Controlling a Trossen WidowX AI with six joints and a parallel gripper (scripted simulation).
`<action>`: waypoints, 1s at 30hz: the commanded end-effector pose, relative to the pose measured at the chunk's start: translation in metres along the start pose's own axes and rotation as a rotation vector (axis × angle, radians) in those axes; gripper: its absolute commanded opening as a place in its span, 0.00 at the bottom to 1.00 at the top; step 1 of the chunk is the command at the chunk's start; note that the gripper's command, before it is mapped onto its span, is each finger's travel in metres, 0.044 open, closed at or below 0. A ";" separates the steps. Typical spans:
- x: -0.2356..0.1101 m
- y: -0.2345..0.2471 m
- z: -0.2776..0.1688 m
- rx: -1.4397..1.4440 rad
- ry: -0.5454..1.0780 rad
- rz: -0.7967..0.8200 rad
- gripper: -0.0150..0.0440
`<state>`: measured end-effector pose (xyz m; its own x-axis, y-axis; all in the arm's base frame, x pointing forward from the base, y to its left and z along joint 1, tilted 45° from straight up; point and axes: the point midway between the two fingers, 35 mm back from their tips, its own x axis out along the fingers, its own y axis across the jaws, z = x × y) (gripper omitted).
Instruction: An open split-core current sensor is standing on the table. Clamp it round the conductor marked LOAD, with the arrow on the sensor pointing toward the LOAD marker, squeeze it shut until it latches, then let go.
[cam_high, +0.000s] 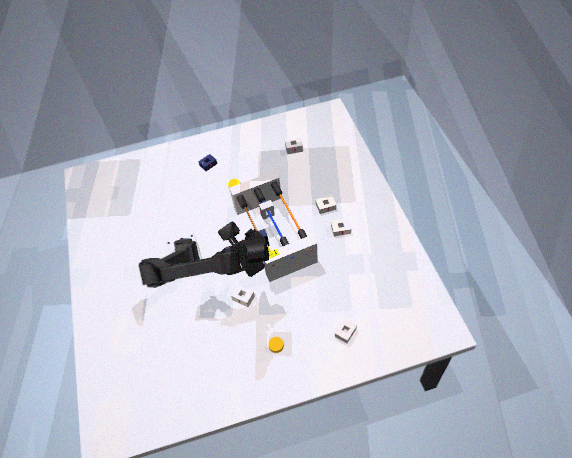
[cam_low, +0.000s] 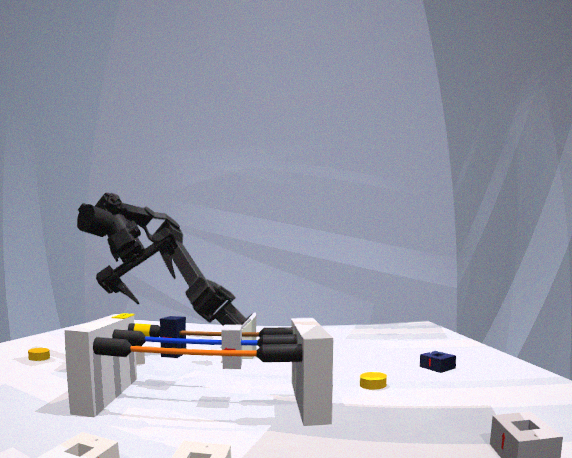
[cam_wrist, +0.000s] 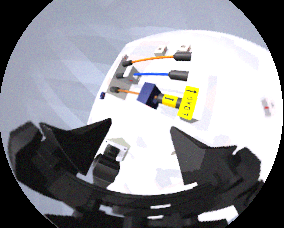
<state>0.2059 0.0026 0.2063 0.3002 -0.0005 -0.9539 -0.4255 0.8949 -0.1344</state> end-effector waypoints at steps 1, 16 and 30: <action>-0.034 -0.006 -0.003 -0.665 -0.254 -0.059 1.00; -0.035 -0.006 -0.003 -0.688 -0.259 -0.064 1.00; -0.031 -0.006 -0.004 -0.617 -0.228 -0.048 1.00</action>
<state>0.1961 -0.0043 0.2362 0.4769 0.1246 -0.8701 -0.7998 0.4720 -0.3709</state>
